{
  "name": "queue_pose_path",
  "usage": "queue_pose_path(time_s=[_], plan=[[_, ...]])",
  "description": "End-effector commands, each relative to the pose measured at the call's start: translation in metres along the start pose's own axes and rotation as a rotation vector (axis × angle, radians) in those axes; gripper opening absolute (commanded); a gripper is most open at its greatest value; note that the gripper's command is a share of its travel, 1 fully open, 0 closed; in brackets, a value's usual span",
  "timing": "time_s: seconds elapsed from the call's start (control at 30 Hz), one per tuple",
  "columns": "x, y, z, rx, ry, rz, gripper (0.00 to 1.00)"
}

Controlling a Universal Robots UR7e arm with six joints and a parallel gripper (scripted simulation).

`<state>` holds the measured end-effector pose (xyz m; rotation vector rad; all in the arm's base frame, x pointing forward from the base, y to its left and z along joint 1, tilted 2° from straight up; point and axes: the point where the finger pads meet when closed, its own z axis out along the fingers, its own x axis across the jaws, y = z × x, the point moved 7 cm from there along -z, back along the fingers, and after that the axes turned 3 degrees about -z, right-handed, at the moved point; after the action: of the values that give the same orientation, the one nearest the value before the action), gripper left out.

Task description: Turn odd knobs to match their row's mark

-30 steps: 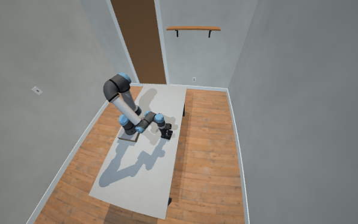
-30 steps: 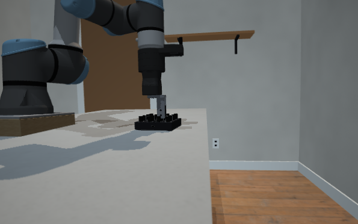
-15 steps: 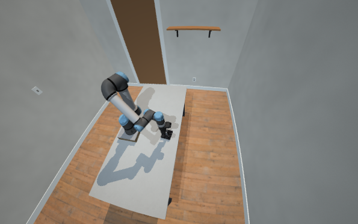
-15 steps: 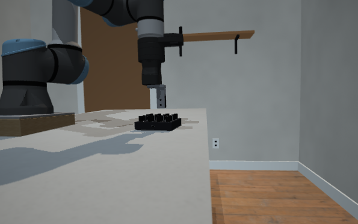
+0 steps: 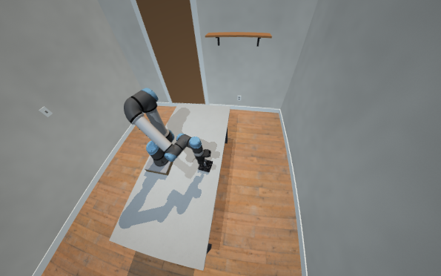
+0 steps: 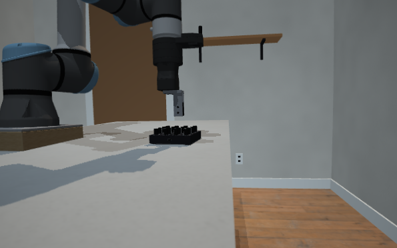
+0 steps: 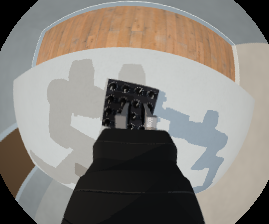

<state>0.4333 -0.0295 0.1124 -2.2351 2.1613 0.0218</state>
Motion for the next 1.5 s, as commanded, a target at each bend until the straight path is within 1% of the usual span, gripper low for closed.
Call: queue_pose_path(time_s=[0.0,0.03,0.2,0.3,0.43,0.5,0.77,0.93,1.0,1.13,1.47], plan=[[0.0,0.0,0.0,0.001,0.0,0.0,0.46],[0.0,0.0,0.0,0.001,0.0,0.0,1.0],[0.0,0.0,-0.006,0.001,0.0,0.0,1.0],[0.0,0.0,-0.015,0.001,0.0,0.0,1.0],[0.0,0.0,-0.036,0.001,0.0,0.0,1.0],[0.0,0.0,-0.036,0.001,0.0,0.0,1.0],[0.0,0.0,-0.087,0.001,0.0,0.0,1.0],[0.0,0.0,-0.109,0.001,0.0,0.0,1.0],[0.0,0.0,-0.113,0.001,0.0,0.0,1.0],[0.0,0.0,-0.115,0.001,0.0,0.0,1.0],[0.0,0.0,-0.115,0.001,0.0,0.0,1.0]])
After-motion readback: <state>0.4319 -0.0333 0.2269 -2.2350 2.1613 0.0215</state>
